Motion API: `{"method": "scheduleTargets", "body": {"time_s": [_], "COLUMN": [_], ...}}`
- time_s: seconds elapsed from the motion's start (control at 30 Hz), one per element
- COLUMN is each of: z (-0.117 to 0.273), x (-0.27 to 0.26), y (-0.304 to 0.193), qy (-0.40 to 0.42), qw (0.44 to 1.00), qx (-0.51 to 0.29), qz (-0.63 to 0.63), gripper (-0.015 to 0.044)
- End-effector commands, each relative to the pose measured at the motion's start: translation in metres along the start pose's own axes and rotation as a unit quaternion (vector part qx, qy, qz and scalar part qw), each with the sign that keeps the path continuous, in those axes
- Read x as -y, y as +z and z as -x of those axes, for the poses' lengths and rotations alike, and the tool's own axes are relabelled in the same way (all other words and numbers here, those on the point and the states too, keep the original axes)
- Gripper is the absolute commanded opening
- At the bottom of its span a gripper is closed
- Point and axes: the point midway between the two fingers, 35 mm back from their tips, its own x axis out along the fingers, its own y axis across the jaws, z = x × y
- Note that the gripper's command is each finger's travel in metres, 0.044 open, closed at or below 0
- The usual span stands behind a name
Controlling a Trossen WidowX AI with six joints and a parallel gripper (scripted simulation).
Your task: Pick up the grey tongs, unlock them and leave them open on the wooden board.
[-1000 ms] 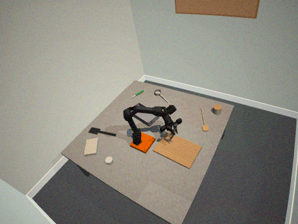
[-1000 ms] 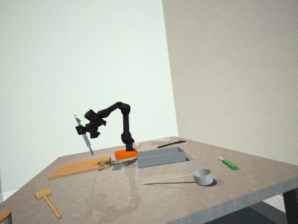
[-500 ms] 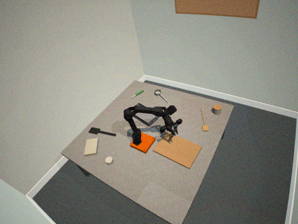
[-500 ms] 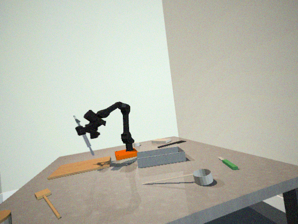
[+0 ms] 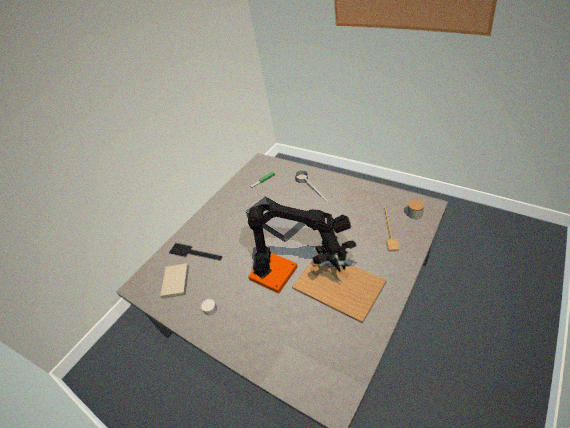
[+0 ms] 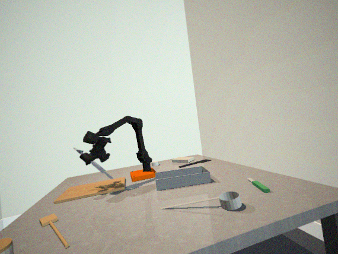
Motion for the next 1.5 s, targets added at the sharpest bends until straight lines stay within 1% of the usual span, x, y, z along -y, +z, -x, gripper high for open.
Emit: {"method": "scheduleTargets", "body": {"time_s": [0.0,0.3,0.6,0.67,1.03,1.47], "z": [-0.012,-0.038,-0.053,-0.054,-0.056,-0.07], "x": [0.001,-0.001,-0.005,-0.005,-0.005,-0.003], "y": [0.004,0.026,0.043,0.045,0.047,0.06], "qy": [-0.004,-0.012,-0.027,-0.03,-0.03,-0.03], "qw": [0.998,0.979,0.936,0.927,0.926,0.926], "qx": [0.055,0.204,0.349,0.369,0.372,0.372], "qz": [0.002,-0.008,-0.045,-0.052,-0.053,-0.053], "gripper": [-0.015,-0.015,-0.015,-0.015,-0.015,-0.015]}}
